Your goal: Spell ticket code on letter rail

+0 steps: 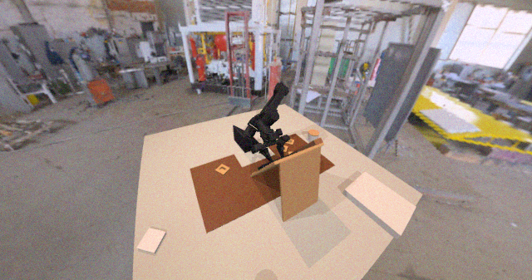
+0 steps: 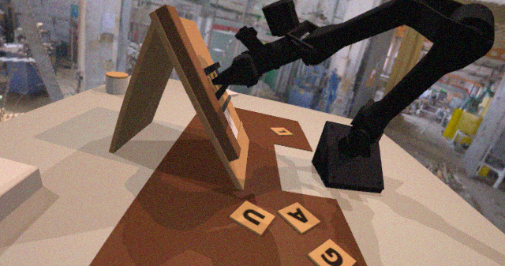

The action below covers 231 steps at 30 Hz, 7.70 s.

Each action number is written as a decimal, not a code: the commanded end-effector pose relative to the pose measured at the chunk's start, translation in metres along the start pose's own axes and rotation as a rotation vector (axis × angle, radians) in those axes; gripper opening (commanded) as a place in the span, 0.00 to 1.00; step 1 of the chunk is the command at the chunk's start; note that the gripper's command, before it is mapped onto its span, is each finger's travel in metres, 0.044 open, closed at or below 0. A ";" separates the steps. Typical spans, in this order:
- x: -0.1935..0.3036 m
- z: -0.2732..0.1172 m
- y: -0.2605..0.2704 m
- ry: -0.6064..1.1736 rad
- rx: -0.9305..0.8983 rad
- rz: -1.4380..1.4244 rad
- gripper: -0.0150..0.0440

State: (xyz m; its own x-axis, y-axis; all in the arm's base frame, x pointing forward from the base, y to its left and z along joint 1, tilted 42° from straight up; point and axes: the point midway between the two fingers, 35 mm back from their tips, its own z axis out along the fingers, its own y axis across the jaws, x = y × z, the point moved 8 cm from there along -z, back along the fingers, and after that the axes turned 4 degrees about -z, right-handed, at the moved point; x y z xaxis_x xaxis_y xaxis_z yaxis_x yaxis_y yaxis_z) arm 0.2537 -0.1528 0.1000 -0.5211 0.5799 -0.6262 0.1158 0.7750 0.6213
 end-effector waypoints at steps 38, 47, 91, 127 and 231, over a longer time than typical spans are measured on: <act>0.000 -0.026 0.000 0.002 0.005 0.005 0.75; 0.000 -0.031 0.000 0.002 0.005 0.005 0.75; 0.001 -0.042 0.000 0.005 0.007 0.009 0.25; -0.071 -0.007 -0.039 0.694 -0.045 0.002 0.25; -0.072 0.023 -0.028 0.693 -0.046 0.001 0.25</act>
State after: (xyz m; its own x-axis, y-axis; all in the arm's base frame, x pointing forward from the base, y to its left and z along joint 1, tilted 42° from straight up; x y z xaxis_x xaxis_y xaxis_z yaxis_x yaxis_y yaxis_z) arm 0.3068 -0.2114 0.1157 -0.9438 0.2706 -0.1899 0.0866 0.7567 0.6480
